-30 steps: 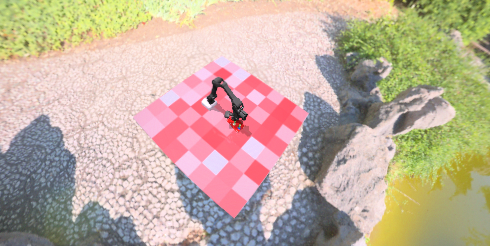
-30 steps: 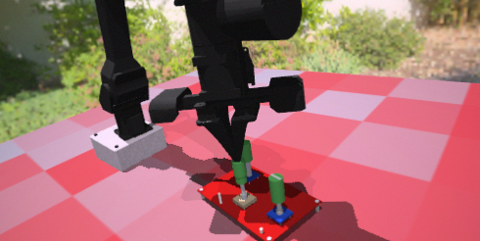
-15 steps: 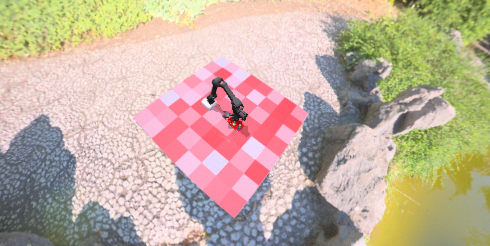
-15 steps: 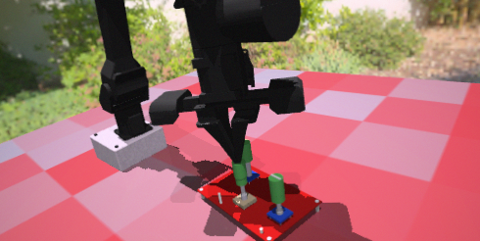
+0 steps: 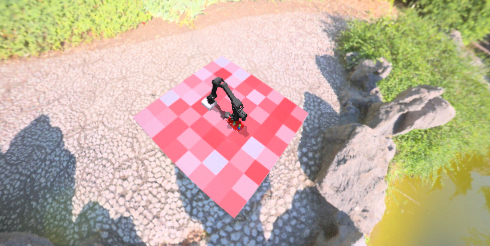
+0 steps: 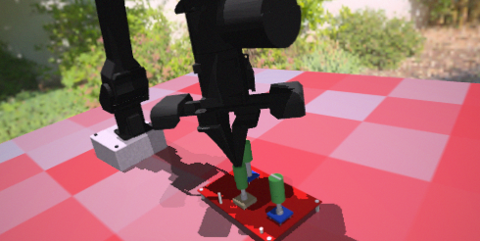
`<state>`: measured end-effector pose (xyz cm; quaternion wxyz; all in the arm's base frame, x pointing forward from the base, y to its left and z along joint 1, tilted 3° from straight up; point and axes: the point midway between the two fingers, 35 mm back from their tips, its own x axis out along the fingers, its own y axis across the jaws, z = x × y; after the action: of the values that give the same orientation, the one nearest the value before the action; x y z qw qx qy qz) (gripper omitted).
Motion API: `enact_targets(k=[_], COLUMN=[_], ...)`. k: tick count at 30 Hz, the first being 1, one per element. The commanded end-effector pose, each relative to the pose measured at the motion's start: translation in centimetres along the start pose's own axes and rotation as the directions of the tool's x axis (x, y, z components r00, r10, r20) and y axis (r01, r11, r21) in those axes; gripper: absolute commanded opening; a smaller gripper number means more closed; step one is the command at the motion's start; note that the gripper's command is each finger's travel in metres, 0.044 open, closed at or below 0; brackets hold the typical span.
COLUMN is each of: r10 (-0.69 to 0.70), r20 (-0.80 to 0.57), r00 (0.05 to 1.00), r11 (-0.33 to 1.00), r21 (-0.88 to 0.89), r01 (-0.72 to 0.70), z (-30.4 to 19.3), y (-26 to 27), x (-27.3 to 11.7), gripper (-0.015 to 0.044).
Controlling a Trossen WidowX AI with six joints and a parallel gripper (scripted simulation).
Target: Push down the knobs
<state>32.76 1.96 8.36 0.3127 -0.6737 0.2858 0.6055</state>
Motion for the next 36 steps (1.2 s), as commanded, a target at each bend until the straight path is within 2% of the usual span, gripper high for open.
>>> enact_targets(k=[1,36], r10=[0.013,0.013], r20=[0.013,0.013], r00=[1.0,1.0], r11=[1.0,1.0], r21=[-0.003,-0.003], r01=[-0.013,-0.013], z=[-0.03,-0.02], y=[-0.13,-0.12], x=[1.62,2.28], gripper=[0.0,0.0])
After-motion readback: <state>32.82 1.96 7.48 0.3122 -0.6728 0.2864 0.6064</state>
